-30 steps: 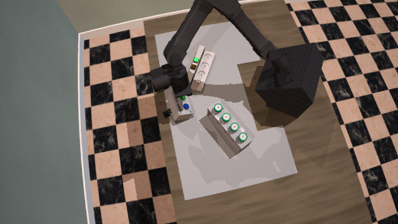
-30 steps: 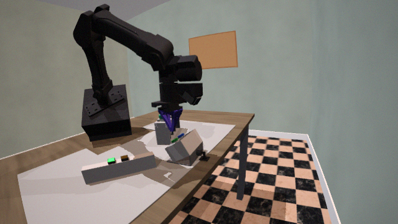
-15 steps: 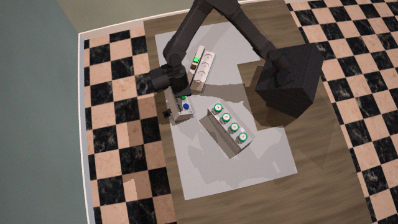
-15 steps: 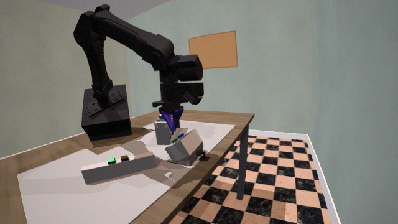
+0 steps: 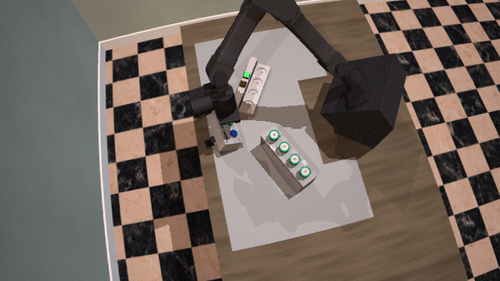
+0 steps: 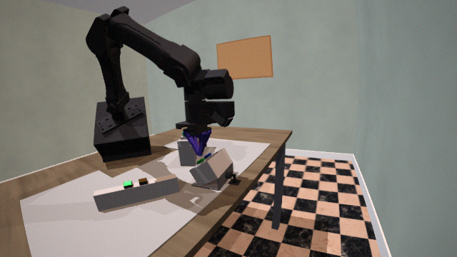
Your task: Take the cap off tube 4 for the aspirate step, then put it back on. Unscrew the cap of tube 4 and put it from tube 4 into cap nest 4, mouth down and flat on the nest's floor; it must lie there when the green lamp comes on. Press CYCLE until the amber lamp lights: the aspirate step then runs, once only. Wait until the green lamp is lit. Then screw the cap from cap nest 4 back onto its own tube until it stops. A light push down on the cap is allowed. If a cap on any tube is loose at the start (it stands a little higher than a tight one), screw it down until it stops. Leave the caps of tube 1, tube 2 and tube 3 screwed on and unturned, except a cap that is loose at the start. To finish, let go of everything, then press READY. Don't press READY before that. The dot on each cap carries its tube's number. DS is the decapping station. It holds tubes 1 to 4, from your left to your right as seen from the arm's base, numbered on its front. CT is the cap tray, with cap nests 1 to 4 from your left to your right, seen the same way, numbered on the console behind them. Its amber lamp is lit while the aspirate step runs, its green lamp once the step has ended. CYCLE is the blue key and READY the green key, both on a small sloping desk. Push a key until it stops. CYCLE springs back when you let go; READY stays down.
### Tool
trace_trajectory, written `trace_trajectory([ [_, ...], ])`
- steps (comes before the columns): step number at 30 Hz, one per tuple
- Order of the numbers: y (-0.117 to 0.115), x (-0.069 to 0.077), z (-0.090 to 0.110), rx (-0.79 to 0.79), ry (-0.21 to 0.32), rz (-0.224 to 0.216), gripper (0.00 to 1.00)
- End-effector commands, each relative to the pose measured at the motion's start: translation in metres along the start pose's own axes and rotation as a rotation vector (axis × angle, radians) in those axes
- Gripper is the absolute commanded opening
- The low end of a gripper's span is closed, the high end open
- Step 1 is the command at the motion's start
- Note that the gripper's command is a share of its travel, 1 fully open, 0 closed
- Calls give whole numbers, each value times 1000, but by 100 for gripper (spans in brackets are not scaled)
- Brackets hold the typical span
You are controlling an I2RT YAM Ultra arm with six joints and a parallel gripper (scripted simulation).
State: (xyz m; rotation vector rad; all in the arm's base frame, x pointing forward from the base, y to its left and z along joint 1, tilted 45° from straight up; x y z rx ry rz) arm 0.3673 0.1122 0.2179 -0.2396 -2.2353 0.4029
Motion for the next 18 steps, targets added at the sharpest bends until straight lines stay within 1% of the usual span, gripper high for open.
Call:
trace_trajectory([
  [1,1,4,-4,-5,-23,-9,0],
  [10,1,4,-4,-5,-23,-9,0],
  [18,1,0,-4,-5,-23,-9,0],
])
Point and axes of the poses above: the point where the finger pads meet when closed, its own x axis back along the fingers, its own y axis across the jaws, z = x × y, the point moved 4 cm from there along x, back along the fingers, and after that the axes turned 5 degrees about -x, right-handed, at the moved point
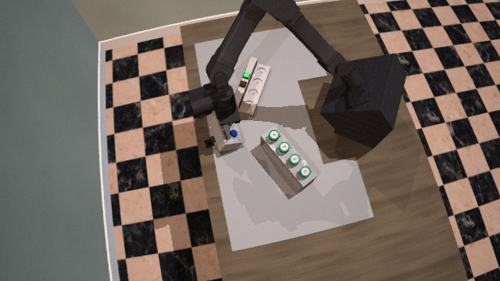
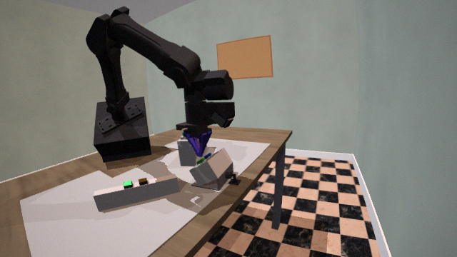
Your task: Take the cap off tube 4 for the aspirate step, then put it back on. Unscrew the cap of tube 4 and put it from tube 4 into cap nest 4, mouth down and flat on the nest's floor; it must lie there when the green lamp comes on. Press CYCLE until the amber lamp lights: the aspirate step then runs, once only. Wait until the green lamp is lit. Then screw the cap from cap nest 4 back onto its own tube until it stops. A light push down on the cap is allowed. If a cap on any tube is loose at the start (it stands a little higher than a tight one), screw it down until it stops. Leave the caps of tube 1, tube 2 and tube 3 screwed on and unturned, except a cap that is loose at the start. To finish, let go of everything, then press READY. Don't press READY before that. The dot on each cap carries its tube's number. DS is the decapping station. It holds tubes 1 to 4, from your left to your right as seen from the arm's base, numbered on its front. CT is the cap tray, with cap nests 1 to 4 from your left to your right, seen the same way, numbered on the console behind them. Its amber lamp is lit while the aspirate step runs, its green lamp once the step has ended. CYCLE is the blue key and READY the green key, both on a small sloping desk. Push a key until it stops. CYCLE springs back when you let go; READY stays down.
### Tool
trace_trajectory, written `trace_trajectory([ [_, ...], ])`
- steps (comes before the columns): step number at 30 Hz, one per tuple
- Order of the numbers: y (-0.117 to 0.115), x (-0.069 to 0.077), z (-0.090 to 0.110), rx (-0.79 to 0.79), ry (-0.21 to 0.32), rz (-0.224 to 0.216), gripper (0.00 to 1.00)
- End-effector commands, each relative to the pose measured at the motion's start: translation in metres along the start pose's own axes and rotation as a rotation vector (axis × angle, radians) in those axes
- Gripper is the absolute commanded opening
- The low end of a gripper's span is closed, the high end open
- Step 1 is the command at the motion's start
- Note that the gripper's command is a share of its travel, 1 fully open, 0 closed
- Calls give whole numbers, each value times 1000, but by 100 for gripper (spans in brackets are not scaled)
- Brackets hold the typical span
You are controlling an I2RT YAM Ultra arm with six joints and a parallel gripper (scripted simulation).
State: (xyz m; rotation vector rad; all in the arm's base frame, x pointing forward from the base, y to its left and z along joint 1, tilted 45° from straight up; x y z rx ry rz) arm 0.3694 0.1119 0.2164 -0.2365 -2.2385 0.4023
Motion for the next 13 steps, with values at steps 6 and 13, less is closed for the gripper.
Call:
trace_trajectory([
  [6,1,-2,-4,-5,-19,-7,0],
  [13,1,-6,-4,-5,-19,-7,0],
])
Point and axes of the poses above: the point where the finger pads meet when closed, its own x axis back along the fingers, its own y axis across the jaws, z = x × y, the point moved 4 cm from there along x, back along the fingers, and after that the axes turned 5 degrees about -x, right-handed, at the moved point
